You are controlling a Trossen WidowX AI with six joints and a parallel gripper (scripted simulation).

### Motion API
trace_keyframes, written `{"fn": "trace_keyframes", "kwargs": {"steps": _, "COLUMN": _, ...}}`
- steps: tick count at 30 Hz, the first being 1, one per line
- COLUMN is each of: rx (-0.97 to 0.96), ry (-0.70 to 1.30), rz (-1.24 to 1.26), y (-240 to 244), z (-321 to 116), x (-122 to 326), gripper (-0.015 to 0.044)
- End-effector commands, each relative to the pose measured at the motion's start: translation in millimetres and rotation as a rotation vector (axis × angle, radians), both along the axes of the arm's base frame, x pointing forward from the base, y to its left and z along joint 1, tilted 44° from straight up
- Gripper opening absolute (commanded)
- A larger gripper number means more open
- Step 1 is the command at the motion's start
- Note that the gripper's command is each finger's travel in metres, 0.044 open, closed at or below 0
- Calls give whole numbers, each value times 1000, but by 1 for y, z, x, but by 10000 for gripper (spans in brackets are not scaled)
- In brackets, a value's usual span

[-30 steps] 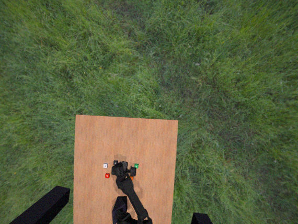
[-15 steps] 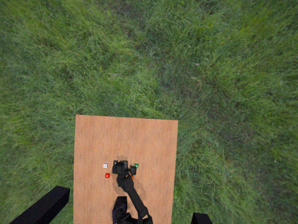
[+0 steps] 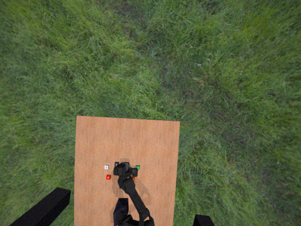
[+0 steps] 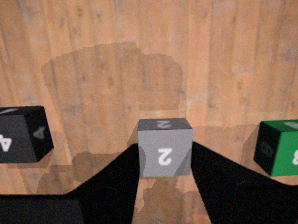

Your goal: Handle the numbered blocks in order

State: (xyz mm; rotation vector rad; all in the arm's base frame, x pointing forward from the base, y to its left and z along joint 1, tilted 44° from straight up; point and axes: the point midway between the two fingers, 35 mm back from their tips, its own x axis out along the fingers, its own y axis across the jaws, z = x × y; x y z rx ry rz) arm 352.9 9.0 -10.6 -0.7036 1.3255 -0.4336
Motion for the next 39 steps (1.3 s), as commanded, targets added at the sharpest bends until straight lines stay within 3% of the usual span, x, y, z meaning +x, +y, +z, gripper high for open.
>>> {"fn": "trace_keyframes", "kwargs": {"steps": 1, "rx": -6, "ry": 5, "rz": 3, "y": -1, "z": -1, "x": -1, "gripper": 120}}
{"fn": "trace_keyframes", "kwargs": {"steps": 39, "rx": -6, "ry": 5, "rz": 3, "y": 1, "z": 2, "x": -2, "gripper": 120}}
